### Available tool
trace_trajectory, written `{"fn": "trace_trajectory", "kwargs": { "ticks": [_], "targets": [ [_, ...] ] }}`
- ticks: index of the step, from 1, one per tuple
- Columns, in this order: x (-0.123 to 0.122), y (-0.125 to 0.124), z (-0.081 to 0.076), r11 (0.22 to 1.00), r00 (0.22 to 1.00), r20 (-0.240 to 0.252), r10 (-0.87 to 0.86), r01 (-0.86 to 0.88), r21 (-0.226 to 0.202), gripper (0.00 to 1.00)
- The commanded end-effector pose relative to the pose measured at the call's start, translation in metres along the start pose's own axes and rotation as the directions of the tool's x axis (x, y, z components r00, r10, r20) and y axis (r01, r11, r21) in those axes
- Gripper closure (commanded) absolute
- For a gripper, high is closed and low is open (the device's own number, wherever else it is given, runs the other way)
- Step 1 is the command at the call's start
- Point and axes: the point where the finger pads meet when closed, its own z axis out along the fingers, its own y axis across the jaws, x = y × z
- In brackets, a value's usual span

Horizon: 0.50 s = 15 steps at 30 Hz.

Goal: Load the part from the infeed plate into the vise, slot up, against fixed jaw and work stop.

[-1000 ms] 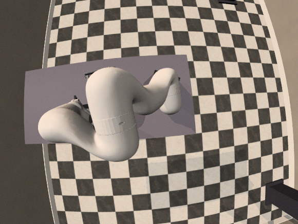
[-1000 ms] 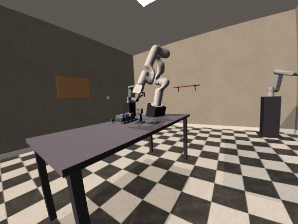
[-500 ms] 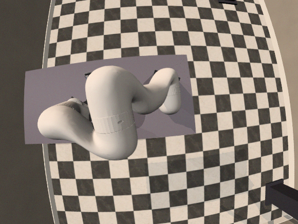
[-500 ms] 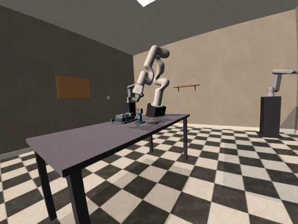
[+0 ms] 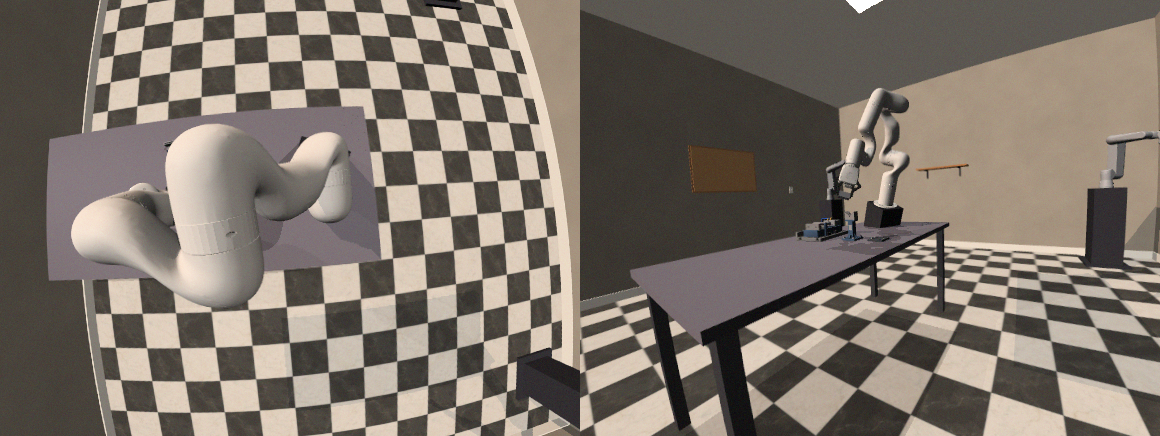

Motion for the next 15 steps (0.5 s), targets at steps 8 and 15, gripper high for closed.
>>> {"fn": "trace_trajectory", "kwargs": {
  "ticks": [8,15],
  "targets": [
    [0.01,0.009,-0.001,0.969,0.975,-0.015,-0.22,0.216,-0.12,1.0],
    [0.017,0.014,-0.002,0.942,0.953,-0.009,-0.303,0.298,-0.156,1.0]
  ]
}}
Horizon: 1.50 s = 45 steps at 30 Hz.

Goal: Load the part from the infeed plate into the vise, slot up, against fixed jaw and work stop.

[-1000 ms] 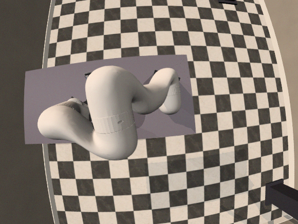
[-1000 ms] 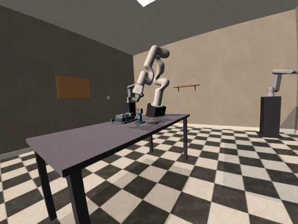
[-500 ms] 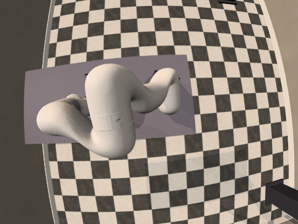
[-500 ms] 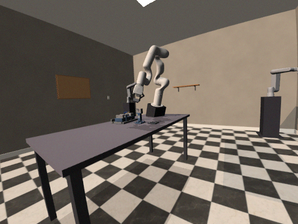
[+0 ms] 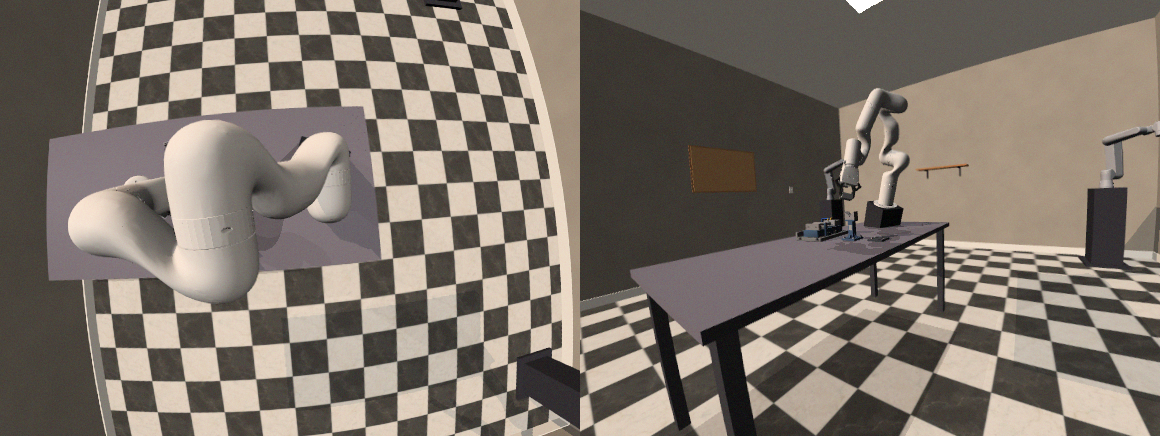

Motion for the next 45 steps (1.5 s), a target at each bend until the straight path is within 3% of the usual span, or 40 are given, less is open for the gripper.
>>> {"fn": "trace_trajectory", "kwargs": {
  "ticks": [1,27,45],
  "targets": [
    [0.004,0.004,-0.001,0.996,0.997,-0.019,-0.074,0.073,-0.054,1.0],
    [0.034,0.027,-0.006,0.907,0.926,-0.013,-0.378,0.367,-0.205,1.0],
    [0.048,0.035,-0.009,0.847,0.878,-0.002,-0.478,0.461,-0.264,1.0]
  ]
}}
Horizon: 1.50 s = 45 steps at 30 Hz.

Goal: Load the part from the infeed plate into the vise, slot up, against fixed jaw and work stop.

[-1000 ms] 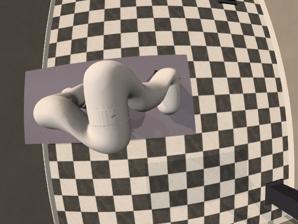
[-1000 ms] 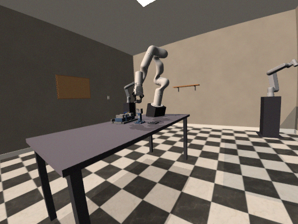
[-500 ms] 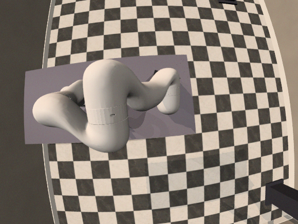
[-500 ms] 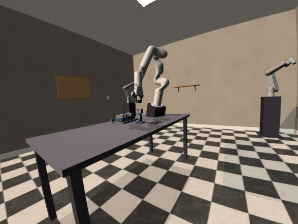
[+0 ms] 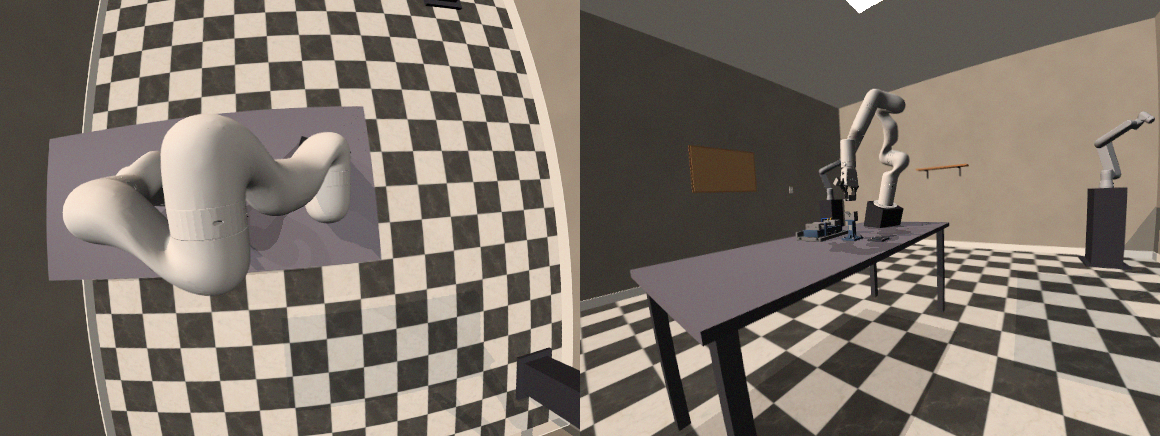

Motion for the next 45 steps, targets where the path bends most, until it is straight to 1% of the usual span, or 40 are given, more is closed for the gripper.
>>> {"fn": "trace_trajectory", "kwargs": {
  "ticks": [1,16,45],
  "targets": [
    [0.0009,0.0006,-0.0007,1.0,1.0,-0.002,-0.012,0.012,-0.005,1.0],
    [0.0063,0.0079,-0.001,0.997,0.998,-0.009,-0.067,0.066,-0.037,1.0],
    [0.0079,0.0099,-0.0012,0.996,0.997,-0.011,-0.082,0.081,-0.046,1.0]
  ]
}}
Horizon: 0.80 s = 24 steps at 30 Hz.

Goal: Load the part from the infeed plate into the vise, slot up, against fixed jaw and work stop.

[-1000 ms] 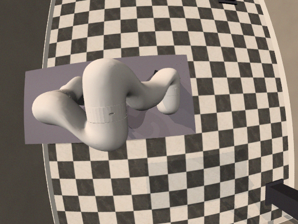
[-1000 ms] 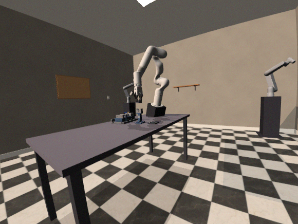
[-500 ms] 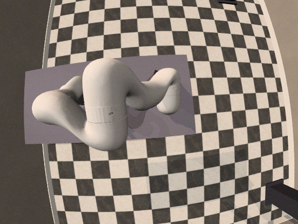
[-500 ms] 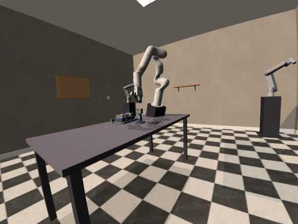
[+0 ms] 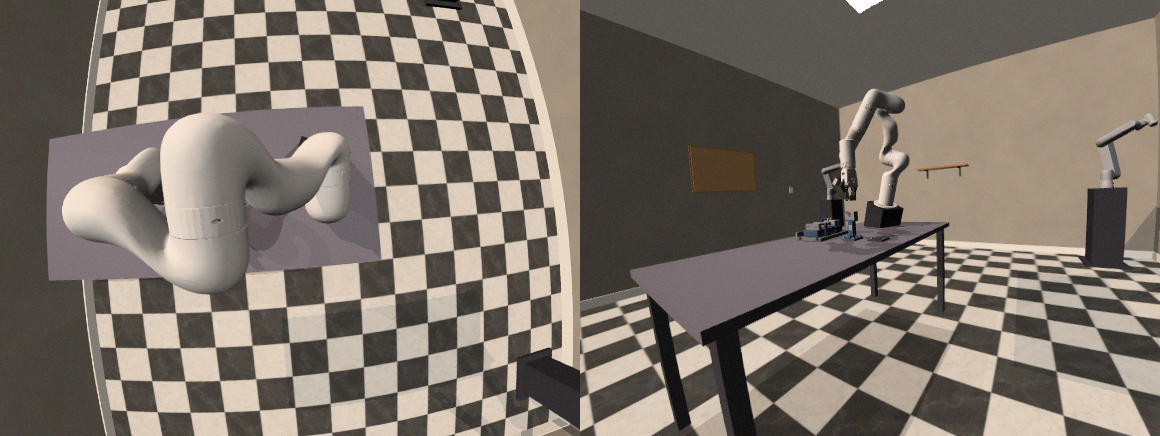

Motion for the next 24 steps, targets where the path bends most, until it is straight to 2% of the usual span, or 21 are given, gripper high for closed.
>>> {"fn": "trace_trajectory", "kwargs": {
  "ticks": [1,24],
  "targets": [
    [0.0,-0.0008,-0.0007,1.0,1.0,0.0,0.0,0.0,0.002,1.0],
    [0.0004,-0.0007,-0.0002,1.0,1.0,-0.014,0.0,0.0,-0.001,1.0]
  ]
}}
